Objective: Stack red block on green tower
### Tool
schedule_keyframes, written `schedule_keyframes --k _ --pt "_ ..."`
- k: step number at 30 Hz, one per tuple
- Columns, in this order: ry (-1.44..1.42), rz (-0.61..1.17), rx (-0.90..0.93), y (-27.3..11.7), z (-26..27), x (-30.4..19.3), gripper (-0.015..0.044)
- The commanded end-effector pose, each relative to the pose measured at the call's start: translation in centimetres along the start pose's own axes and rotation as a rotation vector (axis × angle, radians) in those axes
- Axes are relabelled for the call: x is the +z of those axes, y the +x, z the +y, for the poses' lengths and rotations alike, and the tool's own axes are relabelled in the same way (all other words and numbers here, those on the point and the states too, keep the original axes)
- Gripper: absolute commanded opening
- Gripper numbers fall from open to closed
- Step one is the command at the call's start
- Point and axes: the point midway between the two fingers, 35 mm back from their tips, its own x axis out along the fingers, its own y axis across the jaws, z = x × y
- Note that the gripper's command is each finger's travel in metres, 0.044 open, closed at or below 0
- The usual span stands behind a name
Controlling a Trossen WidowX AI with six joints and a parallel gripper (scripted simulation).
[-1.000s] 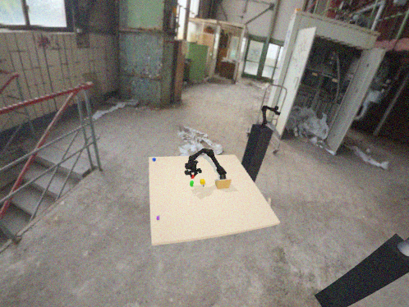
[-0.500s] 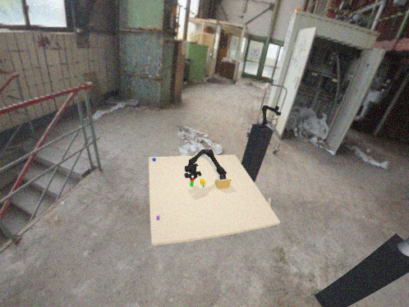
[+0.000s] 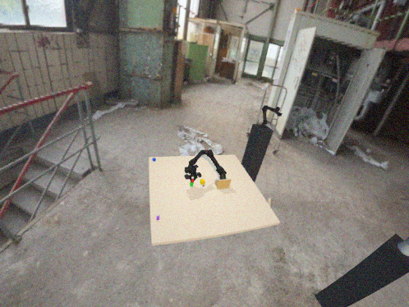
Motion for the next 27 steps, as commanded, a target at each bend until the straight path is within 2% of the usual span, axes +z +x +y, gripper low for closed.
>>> schedule_keyframes --k 1,13,27 --pt "-0.002 -0.003 0.002 -0.01 0.04 0.01 0.0000" --pt "-0.002 -0.002 0.002 -0.21 0.05 0.01 0.0000" --pt "0.000 0.000 0.001 0.00 0.01 -0.01 0.0367"
